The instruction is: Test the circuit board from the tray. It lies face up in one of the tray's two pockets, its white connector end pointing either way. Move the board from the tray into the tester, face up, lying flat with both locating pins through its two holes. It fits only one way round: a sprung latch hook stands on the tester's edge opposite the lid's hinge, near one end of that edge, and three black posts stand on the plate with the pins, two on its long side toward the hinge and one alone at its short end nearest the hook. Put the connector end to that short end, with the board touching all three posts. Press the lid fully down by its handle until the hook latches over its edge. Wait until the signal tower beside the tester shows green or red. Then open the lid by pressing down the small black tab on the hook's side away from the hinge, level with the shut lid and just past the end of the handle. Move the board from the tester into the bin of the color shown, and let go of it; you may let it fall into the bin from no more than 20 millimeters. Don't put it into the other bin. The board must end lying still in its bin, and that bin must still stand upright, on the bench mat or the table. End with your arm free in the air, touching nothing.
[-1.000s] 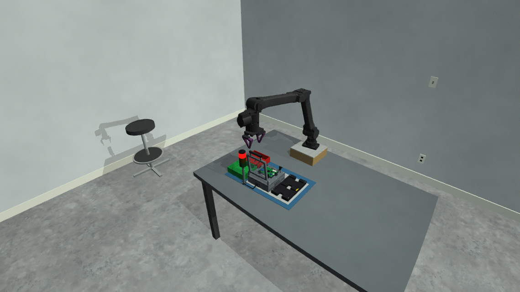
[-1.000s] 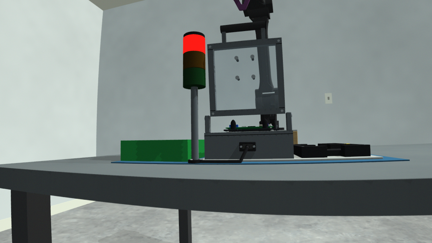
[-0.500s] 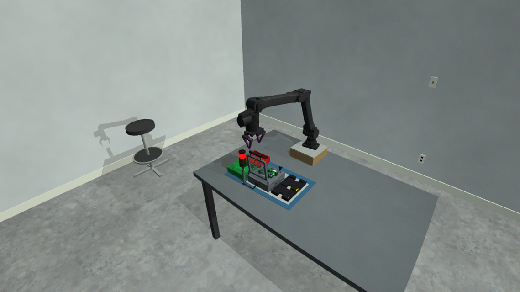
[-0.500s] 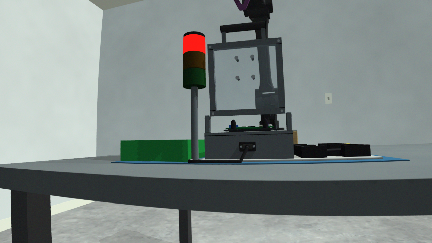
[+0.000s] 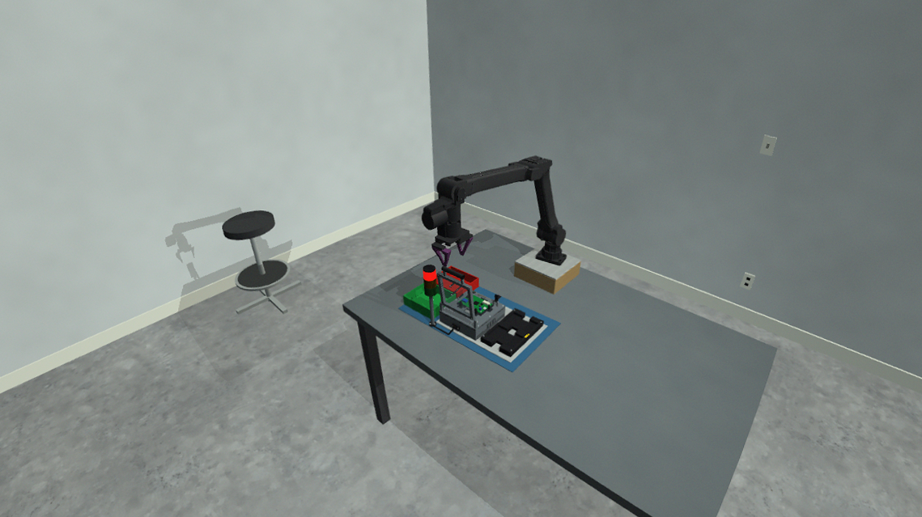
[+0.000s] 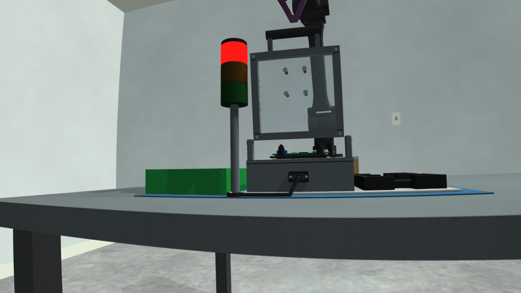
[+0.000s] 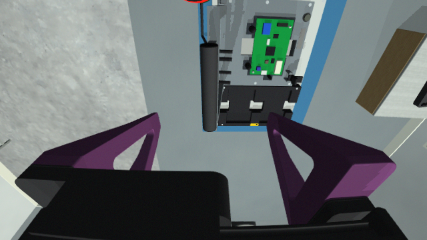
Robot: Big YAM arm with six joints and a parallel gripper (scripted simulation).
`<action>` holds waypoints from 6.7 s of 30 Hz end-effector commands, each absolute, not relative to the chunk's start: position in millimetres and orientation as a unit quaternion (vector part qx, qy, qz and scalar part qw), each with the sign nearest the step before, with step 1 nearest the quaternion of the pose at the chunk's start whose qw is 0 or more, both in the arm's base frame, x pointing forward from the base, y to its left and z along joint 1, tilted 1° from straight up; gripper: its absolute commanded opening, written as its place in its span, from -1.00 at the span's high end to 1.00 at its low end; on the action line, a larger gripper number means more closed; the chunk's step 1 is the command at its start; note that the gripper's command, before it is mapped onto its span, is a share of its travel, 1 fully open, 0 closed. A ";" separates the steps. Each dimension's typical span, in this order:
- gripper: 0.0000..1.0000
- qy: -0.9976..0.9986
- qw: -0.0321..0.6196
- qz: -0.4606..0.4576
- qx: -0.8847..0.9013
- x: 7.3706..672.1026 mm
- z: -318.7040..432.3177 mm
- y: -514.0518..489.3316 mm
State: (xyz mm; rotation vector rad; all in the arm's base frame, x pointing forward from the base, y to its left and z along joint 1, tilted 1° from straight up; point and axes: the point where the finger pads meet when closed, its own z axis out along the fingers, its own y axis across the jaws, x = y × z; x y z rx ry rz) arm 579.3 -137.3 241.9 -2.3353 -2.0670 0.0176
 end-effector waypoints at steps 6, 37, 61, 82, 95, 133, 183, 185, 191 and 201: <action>-0.83 -0.663 -0.017 -0.012 -0.749 545.2 269.9 -140.1; -0.83 -0.662 -0.005 -0.003 -0.750 463.8 251.1 -128.7; -0.83 -0.661 0.001 0.001 -0.750 463.6 142.1 -128.4; -0.83 -0.660 0.002 0.001 -0.751 461.6 42.5 -127.5; -0.83 -0.660 -0.001 -0.001 -0.751 466.1 44.3 -128.8; -0.83 -0.660 -0.001 -0.001 -0.751 466.1 44.3 -128.8; -0.83 -0.662 0.003 0.002 -0.749 459.3 -10.6 -128.9; -0.83 -0.662 0.003 0.002 -0.749 459.3 -10.6 -128.9; -0.83 -0.662 0.003 0.002 -0.749 459.3 -10.6 -128.9; -0.83 -0.662 0.003 0.002 -0.749 459.3 -10.6 -128.9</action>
